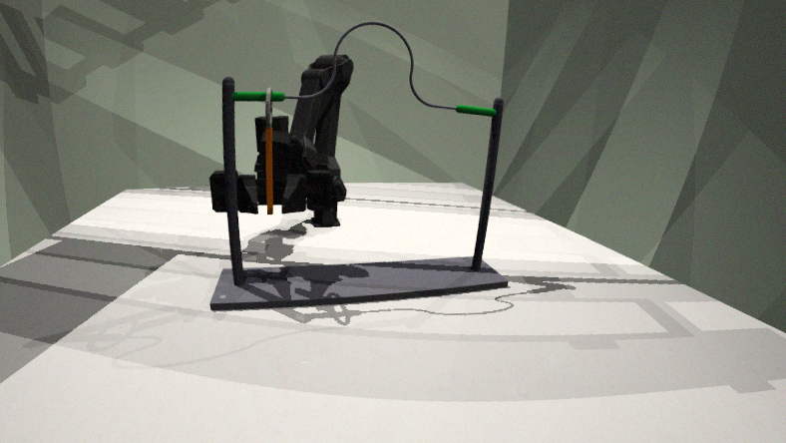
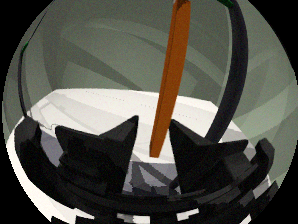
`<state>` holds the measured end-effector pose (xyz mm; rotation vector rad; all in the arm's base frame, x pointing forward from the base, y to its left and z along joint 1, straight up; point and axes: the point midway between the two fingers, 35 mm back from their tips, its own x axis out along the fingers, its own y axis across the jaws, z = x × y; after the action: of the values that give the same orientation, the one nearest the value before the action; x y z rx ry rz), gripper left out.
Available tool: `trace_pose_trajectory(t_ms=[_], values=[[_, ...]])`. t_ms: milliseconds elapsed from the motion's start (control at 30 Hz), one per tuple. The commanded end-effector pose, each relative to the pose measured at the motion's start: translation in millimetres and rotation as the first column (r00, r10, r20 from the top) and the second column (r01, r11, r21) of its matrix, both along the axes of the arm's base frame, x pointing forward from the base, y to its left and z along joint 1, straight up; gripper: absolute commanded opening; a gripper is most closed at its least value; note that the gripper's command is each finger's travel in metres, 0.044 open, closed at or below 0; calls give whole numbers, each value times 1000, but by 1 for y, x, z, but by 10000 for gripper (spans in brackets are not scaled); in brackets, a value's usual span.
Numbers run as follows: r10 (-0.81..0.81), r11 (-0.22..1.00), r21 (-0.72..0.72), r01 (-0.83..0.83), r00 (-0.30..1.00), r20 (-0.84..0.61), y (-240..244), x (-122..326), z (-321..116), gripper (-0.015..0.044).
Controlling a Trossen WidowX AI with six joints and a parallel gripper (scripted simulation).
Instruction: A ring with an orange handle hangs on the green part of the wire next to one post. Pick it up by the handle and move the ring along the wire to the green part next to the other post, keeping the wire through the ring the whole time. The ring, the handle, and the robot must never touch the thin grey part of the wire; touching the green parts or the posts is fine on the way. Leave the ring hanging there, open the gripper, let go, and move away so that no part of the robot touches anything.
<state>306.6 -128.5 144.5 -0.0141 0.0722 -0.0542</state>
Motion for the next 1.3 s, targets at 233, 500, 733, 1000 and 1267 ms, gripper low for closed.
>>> trace_pose_trajectory(t_ms=[233, 500, 733, 1000, 1267], values=[[0, 1000, 0, 0, 1000, 0, 0, 0, 0, 29], [0, 1000, 0, 0, 1000, 0, 0, 0, 0, -150], [0, 1000, 0, 0, 1000, 0, 0, 0, 2, -150], [-3, 1000, -1, 3, 1000, 1, 0, 0, 14, -150], [-3, 1000, -1, 3, 1000, 1, 0, 0, 15, -150]])
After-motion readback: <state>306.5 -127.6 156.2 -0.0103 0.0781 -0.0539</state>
